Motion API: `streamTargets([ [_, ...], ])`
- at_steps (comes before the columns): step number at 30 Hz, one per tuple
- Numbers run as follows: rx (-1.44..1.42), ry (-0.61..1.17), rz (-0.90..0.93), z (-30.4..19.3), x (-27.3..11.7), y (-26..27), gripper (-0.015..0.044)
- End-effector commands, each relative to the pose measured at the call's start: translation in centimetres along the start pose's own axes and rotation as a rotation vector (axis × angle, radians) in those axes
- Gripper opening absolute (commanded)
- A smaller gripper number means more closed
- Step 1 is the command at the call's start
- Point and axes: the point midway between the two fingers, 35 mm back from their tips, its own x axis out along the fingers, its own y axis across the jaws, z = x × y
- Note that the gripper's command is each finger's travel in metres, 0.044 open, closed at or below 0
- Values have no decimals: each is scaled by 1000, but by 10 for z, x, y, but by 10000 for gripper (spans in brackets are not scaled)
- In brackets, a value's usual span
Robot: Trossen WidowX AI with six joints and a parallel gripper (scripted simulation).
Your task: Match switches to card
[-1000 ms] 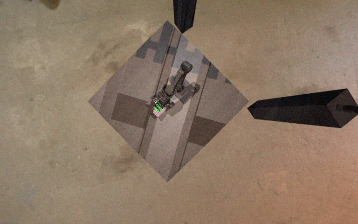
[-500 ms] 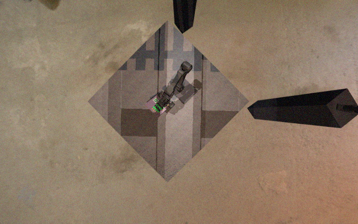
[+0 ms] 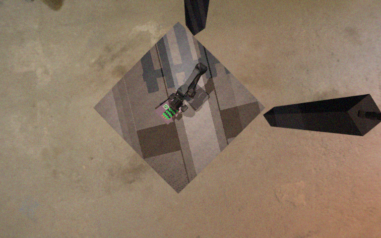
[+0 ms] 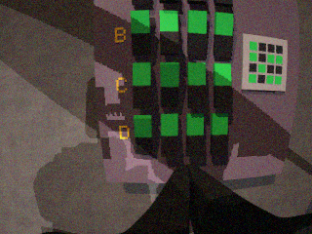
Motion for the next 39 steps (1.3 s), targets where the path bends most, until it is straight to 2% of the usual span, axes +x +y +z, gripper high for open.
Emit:
streamTargets([
  [1, 0, 3, -2, -13, -1, -13, 0],
  [5, 0, 1, -3, -16, 1, -16, 0],
  [10, 0, -25, -3, -17, 34, -16, 0],
  [39, 0, -25, -3, -16, 58, -16, 0],
])
